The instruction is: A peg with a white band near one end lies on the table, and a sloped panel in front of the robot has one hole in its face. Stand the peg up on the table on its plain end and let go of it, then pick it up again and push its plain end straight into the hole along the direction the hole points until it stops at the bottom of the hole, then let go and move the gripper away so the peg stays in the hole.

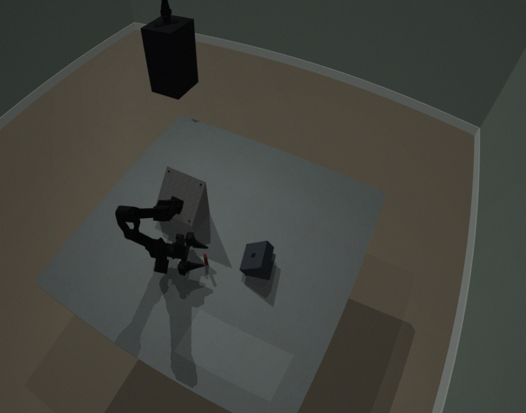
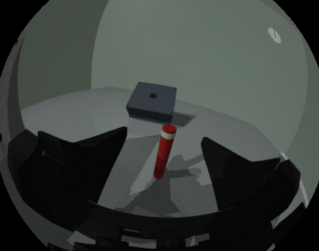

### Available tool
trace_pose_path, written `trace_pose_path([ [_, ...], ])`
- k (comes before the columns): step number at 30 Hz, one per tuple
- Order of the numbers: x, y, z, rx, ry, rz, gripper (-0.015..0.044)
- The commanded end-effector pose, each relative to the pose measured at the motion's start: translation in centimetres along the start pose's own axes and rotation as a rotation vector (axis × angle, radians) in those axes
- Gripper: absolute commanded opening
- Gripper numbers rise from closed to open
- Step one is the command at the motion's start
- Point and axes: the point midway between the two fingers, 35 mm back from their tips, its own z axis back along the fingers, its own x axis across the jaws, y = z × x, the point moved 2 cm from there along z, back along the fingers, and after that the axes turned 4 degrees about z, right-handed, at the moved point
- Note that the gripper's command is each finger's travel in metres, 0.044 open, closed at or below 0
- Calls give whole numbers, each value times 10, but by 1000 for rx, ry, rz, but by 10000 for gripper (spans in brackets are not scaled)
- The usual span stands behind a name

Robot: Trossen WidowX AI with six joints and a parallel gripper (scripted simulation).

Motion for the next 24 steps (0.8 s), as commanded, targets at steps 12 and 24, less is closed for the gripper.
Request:
trace_pose_path([
  [12,-20,-51,-7,19,-53,12,440],
  [24,-23,-138,1,15,-25,11,440],
])
